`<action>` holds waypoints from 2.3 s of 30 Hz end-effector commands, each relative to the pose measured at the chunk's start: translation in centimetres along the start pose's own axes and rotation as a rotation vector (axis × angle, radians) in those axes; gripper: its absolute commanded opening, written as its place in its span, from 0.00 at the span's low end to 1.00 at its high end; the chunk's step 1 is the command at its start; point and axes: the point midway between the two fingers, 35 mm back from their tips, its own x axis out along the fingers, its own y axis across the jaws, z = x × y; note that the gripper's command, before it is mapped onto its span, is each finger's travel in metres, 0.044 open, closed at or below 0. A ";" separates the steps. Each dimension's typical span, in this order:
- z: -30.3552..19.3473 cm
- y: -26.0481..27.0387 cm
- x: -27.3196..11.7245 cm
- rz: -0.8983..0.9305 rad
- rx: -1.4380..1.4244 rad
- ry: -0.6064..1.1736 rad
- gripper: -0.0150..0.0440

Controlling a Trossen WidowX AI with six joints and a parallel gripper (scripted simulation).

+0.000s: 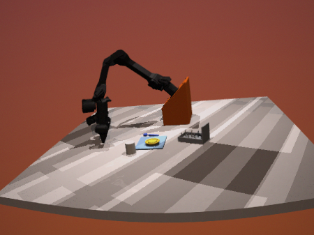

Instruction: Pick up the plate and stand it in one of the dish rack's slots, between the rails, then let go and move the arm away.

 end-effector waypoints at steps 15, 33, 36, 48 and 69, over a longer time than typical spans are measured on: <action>-10.5 8.8 -2.9 0.066 -0.560 0.113 0.93; -20.7 12.8 -7.3 0.088 -1.169 0.125 0.93; -22.3 13.0 -8.1 0.086 -1.272 0.118 0.93; -23.5 13.1 -8.7 0.083 -1.358 0.110 0.93; -23.9 13.2 -5.6 0.083 -1.358 0.110 0.93</action>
